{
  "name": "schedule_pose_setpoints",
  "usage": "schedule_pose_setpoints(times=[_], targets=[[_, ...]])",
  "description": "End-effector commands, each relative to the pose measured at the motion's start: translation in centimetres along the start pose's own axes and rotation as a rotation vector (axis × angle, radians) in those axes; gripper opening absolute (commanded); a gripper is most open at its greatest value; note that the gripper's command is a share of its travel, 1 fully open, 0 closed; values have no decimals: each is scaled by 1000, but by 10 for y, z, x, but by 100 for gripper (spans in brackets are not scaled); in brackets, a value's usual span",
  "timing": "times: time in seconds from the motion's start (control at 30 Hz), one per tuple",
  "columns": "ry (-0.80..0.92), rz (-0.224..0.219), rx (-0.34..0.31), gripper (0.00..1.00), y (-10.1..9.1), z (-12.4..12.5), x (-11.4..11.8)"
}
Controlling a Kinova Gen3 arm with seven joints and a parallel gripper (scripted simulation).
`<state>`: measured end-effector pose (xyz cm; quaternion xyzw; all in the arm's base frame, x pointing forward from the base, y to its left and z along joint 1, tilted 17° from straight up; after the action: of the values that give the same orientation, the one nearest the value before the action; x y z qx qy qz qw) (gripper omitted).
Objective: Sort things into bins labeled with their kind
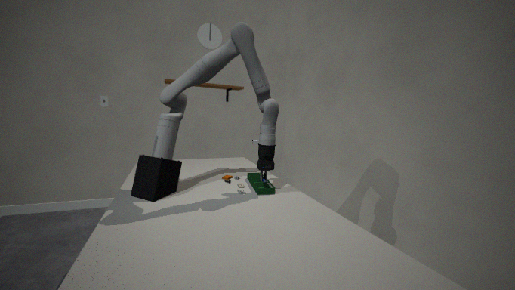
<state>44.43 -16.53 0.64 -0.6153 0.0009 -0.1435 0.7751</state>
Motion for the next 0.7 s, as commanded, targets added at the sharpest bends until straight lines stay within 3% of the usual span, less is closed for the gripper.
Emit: schedule_pose_setpoints(times=[0.0, 0.67], targets=[[5, -1, 1, 31, 0, -1, -1], [4, -1, 1, 31, 0, 2, 0]])
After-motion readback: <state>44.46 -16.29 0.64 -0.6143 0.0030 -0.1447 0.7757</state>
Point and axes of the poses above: the point where the finger pads meet when closed, its own y axis out along the fingers, its own x axis across the jaws, z = x × y, the point moved 2 cm from there along -y, back along the fingers, and after that the axes turned 2 degrees about -y, right-handed, at the moved point
